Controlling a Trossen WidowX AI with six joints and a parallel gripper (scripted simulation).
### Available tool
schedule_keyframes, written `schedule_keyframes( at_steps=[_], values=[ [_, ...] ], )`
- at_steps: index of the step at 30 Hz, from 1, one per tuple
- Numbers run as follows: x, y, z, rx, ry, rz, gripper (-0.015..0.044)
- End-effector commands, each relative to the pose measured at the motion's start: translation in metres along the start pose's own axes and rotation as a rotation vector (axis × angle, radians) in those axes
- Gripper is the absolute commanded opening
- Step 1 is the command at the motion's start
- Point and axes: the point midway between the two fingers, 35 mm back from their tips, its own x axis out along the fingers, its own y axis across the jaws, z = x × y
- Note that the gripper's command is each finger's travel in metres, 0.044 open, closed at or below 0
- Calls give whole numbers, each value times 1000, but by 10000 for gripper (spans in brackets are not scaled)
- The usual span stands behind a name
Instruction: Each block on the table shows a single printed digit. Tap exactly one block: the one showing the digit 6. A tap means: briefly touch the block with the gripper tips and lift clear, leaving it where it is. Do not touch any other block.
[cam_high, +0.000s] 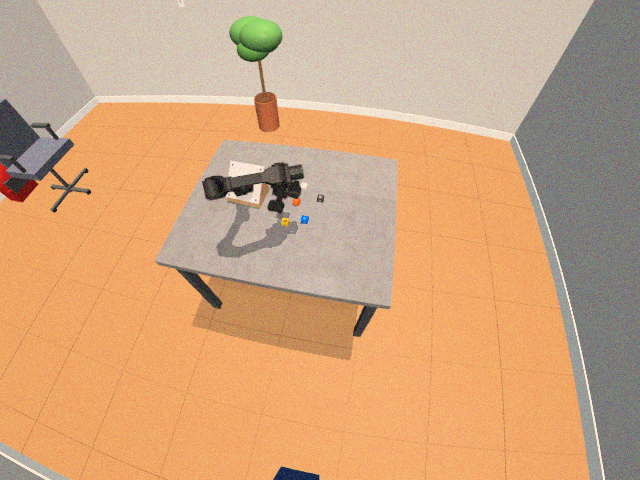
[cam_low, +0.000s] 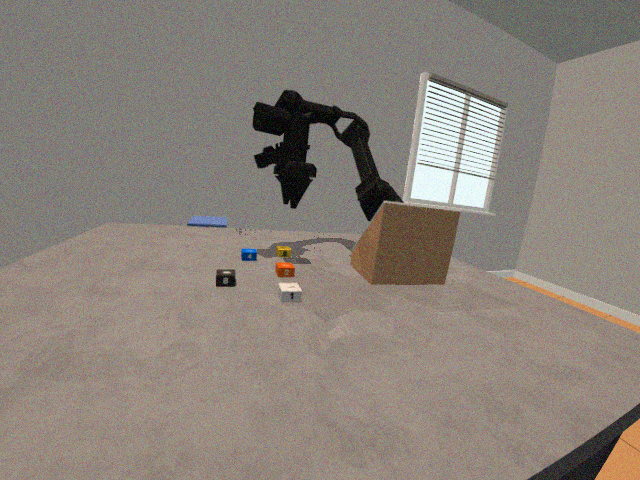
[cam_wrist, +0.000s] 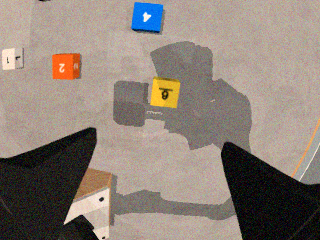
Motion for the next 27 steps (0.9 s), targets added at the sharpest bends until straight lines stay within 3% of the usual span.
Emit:
schedule_keyframes(
  at_steps=[1,7,14,27],
  values=[
    [2,1,1,6,2,5,374],
    [78,0,0,7,1,2,216],
    [80,0,0,7,1,1,32],
    [81,0,0,7,1,1,20]
  ],
)
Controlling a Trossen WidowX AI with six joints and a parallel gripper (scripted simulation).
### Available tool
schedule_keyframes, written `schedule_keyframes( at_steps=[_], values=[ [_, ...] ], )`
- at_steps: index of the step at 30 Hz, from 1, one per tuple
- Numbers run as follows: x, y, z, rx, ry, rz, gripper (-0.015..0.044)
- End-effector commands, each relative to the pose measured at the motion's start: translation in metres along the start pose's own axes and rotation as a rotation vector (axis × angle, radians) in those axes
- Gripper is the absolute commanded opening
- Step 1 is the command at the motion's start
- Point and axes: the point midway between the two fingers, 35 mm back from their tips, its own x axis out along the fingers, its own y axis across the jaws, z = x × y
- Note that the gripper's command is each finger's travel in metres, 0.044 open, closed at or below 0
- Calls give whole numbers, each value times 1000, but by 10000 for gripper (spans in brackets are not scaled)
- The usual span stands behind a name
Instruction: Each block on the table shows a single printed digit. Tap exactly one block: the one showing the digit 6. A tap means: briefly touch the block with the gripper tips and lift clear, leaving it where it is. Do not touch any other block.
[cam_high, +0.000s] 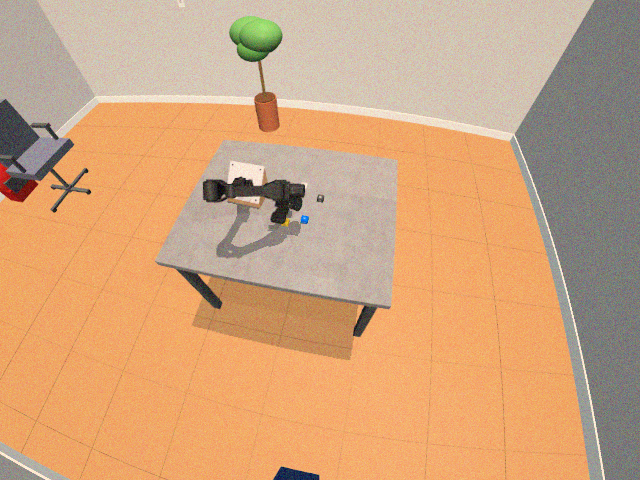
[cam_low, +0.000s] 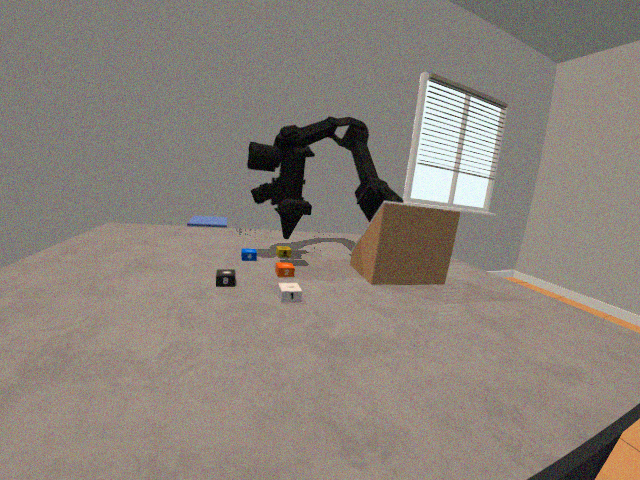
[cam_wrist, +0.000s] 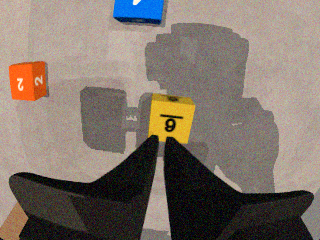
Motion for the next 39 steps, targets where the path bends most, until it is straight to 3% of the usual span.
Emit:
schedule_keyframes(
  at_steps=[1,26,30,34,39],
  values=[
    [2,0,-1,-7,1,-5,20],
    [31,-1,-1,-7,1,-6,20],
    [3,0,-1,-6,1,-4,20],
    [1,0,-1,-7,1,-5,20],
    [-18,40,30,-15,-24,36,151]
  ],
)
